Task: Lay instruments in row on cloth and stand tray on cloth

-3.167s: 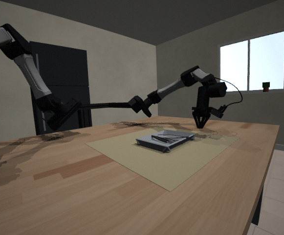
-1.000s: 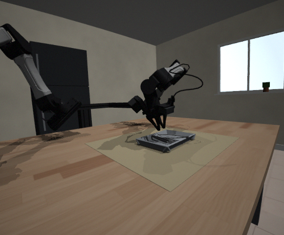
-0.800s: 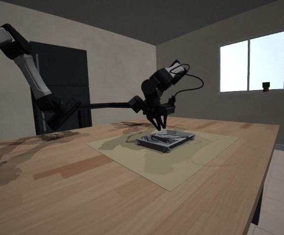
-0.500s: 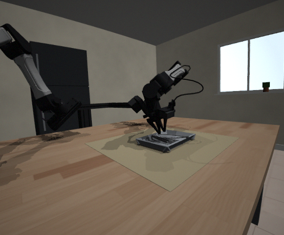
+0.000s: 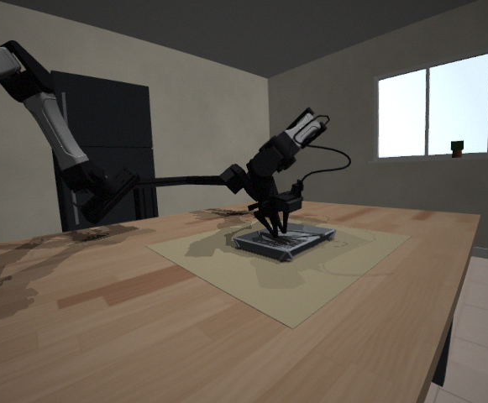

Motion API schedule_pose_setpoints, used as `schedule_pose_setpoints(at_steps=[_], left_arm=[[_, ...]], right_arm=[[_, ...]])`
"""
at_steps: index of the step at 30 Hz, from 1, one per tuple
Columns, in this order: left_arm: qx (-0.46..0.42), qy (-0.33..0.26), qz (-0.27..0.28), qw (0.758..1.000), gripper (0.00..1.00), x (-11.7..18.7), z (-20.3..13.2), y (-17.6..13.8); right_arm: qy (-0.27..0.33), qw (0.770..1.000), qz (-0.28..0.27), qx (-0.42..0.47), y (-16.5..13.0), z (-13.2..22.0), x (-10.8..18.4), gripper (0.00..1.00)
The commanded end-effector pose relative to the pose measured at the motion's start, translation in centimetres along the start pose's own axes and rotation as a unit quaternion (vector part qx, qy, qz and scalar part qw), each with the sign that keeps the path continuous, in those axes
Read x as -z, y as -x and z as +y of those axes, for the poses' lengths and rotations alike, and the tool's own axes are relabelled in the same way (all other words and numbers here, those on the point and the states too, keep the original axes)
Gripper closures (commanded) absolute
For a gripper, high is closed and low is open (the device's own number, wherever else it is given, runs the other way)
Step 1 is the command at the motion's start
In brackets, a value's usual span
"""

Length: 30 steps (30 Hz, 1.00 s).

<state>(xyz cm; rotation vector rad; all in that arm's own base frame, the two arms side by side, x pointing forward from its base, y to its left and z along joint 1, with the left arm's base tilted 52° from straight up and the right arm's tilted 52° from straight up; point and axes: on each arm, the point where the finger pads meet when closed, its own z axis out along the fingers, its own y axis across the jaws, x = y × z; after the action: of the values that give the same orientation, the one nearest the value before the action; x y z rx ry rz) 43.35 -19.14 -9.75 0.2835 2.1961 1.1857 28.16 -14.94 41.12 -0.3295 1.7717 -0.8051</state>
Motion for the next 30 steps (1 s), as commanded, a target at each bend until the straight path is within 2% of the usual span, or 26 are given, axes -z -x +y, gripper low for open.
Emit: schedule_pose_setpoints(at_steps=[1,5,6,9,12,14,15,29,30], left_arm=[[0.023,-0.005,-0.010,1.000,0.69,-0.5,0.8,1.4],[0.018,-0.006,-0.011,1.000,0.69,-0.1,0.7,1.2],[0.025,-0.003,-0.006,1.000,0.69,-1.4,1.0,1.2],[0.027,-0.005,-0.001,1.000,0.69,-2.2,1.1,1.0],[0.012,-0.017,-0.028,0.999,0.69,1.1,-0.4,1.5],[0.017,-0.011,-0.023,1.000,0.69,0.3,0.1,1.5],[0.016,-0.012,-0.023,1.000,1.00,0.4,0.0,1.4],[0.016,-0.012,-0.023,1.000,1.00,0.4,0.1,1.4],[0.028,-0.017,-0.032,0.999,1.00,1.2,-0.2,2.3]], right_arm=[[-0.003,1.000,-0.008,0.003,0.5,-0.2,0.3,0.67],[-0.003,1.000,-0.008,0.003,0.5,-0.2,0.3,0.67],[-0.003,1.000,-0.008,0.003,0.5,-0.2,0.3,0.67],[-0.003,1.000,-0.008,0.003,0.5,-0.2,0.3,0.67],[-0.003,1.000,-0.008,0.003,0.5,-0.2,0.3,0.67],[-0.003,1.000,-0.008,0.003,0.5,-0.2,0.3,0.67],[-0.003,1.000,-0.008,0.003,0.5,-0.2,0.3,0.67],[-0.003,1.000,-0.008,0.003,0.5,-0.2,0.3,0.67],[-0.003,1.000,-0.008,0.003,0.5,-0.2,0.3,0.67]])
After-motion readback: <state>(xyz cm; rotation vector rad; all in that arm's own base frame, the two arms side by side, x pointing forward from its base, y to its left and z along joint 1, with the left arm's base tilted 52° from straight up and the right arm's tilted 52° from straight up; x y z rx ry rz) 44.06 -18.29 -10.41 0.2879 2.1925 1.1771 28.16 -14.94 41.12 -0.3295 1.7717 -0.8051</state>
